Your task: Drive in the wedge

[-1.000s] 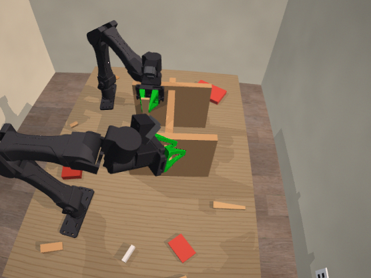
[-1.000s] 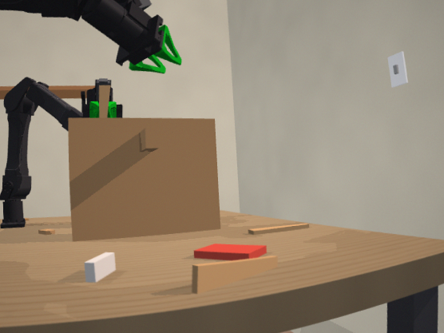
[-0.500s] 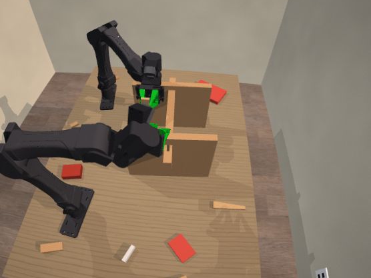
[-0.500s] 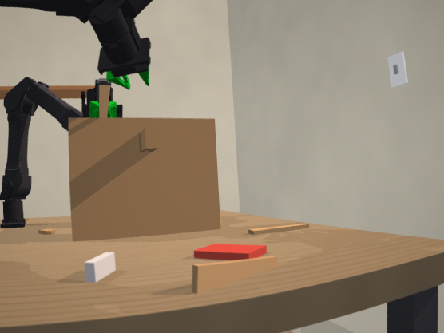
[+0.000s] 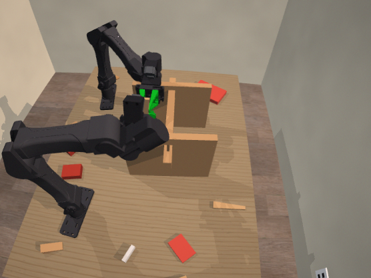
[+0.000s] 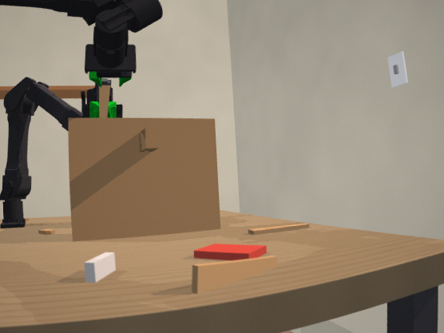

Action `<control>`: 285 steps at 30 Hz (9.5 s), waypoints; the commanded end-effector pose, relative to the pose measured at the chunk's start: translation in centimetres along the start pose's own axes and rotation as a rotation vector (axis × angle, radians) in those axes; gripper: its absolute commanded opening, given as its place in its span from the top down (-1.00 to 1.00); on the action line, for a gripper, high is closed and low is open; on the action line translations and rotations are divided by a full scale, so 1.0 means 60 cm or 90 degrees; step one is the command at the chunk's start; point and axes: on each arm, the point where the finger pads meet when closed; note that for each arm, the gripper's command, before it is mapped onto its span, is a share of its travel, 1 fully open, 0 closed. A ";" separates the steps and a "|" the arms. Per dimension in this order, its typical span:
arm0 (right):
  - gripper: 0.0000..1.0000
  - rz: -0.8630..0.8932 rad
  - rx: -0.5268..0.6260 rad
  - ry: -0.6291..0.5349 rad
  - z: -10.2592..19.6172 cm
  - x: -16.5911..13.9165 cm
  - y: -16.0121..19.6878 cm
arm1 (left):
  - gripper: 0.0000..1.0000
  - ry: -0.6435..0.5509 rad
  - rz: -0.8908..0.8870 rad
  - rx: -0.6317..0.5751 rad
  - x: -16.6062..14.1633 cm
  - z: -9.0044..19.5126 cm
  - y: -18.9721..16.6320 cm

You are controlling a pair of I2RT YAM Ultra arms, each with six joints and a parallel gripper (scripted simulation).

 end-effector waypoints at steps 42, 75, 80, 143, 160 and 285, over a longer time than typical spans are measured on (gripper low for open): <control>0.16 0.028 0.026 -0.024 -0.025 0.033 0.028 | 0.97 -0.019 -0.033 -0.002 0.038 0.010 -0.013; 0.16 0.024 0.024 -0.026 -0.063 0.031 0.029 | 0.97 -0.019 -0.033 -0.002 0.038 0.010 -0.013; 0.16 0.029 0.022 -0.028 -0.069 0.037 0.028 | 0.97 -0.019 -0.033 -0.002 0.038 0.010 -0.013; 0.97 0.023 0.017 -0.027 -0.073 0.037 0.013 | 0.16 -0.004 -0.014 0.000 0.012 0.035 -0.008; 0.97 0.023 0.017 -0.027 -0.073 0.037 0.013 | 0.16 -0.007 -0.027 0.000 0.021 0.070 -0.007; 0.97 -0.018 -0.067 0.055 -0.067 0.068 0.036 | 0.16 -0.266 -0.051 1.065 0.275 0.692 0.062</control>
Point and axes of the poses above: on each arm, the point where the finger pads meet when closed, its own z axis back along the fingers, its own y axis across the jaws, x = y × z, and after that the axes turned 12 degrees about z, right-handed
